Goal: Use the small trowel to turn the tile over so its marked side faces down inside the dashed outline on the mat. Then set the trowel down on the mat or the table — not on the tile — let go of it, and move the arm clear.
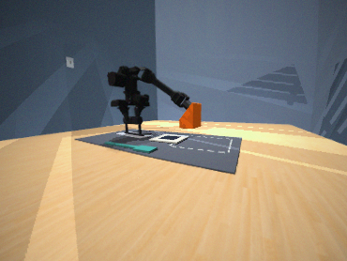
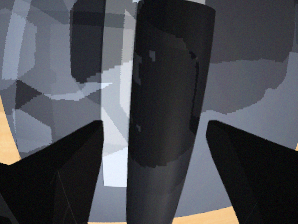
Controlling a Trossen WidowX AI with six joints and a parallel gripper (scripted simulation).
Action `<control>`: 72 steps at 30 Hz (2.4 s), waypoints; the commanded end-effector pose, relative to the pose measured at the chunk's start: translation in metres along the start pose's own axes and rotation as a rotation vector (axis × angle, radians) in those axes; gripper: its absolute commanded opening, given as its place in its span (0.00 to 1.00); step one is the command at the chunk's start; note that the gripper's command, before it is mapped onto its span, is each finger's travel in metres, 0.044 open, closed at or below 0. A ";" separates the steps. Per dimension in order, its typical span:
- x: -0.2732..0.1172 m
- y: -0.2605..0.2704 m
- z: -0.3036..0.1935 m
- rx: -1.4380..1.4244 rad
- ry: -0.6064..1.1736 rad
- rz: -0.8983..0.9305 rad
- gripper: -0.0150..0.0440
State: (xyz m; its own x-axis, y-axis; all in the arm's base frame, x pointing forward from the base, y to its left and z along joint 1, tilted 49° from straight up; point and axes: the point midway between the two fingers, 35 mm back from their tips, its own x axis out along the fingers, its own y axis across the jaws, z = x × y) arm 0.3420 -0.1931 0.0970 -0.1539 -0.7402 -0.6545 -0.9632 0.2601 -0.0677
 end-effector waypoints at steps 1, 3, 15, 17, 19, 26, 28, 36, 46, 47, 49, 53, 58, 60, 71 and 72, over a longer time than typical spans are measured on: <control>0.000 0.001 0.000 -0.006 0.000 0.002 0.71; 0.000 0.001 0.000 -0.006 0.000 0.002 0.71; -0.045 0.001 0.000 -0.006 -0.002 0.002 0.71; -0.045 0.001 0.000 -0.006 -0.002 0.002 0.71; -0.045 0.001 0.000 -0.006 -0.002 0.002 0.71; -0.036 0.000 0.000 0.005 -0.002 0.002 0.71; -0.033 0.000 0.000 0.009 -0.002 0.002 0.71; -0.020 -0.001 -0.001 0.026 -0.002 0.002 0.71; -0.004 -0.001 -0.002 0.045 0.000 0.002 0.71; -0.002 -0.001 -0.002 0.047 0.000 0.002 0.71; 0.000 -0.001 -0.002 0.050 0.000 0.002 0.71; 0.000 -0.001 -0.002 0.050 0.000 0.002 0.58; 0.000 -0.001 -0.002 0.050 0.000 0.002 0.47; 0.000 -0.001 -0.002 0.050 0.000 0.002 0.47; 0.000 -0.001 -0.002 0.050 0.000 0.002 0.47; 0.000 -0.001 -0.002 0.050 0.000 0.002 0.47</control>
State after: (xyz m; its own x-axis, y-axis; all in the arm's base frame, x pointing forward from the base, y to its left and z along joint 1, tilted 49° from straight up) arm 0.3421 -0.1944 0.0986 -0.1559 -0.7387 -0.6557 -0.9502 0.2936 -0.1049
